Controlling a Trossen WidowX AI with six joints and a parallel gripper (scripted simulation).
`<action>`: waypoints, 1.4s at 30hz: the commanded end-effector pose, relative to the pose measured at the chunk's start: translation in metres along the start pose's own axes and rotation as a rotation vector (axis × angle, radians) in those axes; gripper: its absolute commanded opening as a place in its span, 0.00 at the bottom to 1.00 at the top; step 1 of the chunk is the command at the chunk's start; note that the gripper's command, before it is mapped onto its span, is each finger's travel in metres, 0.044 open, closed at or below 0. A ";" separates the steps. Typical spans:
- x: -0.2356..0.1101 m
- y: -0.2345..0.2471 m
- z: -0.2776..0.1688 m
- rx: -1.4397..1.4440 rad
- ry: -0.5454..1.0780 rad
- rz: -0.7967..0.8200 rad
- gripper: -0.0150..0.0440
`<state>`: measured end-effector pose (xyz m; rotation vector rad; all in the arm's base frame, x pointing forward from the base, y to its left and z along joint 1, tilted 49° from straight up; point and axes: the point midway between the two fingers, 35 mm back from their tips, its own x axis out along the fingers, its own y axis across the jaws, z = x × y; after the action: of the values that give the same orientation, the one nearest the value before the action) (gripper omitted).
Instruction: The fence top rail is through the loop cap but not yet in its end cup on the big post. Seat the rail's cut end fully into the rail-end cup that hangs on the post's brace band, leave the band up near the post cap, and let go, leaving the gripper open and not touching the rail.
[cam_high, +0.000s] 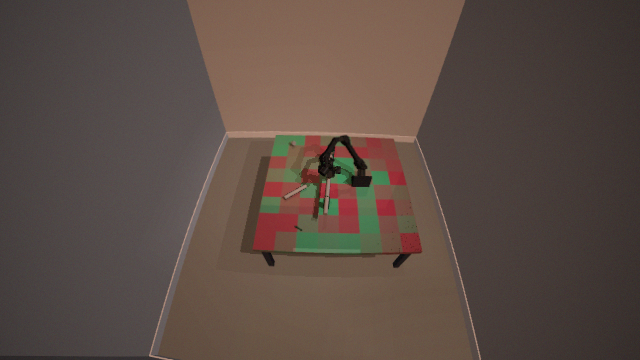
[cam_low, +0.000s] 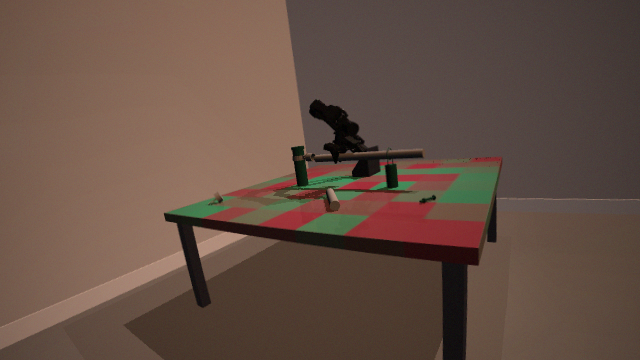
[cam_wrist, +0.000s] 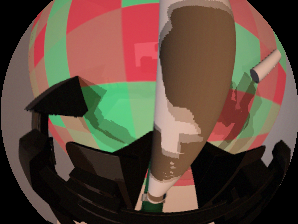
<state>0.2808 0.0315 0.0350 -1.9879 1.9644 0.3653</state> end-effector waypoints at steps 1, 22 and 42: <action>-0.001 0.000 0.000 0.000 -0.001 -0.001 0.25; -0.008 -0.004 -0.004 0.000 -0.002 -0.001 0.25; 0.002 -0.002 -0.023 -0.007 0.002 0.008 0.25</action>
<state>0.2807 0.0230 0.0490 -1.9697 1.9818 0.3799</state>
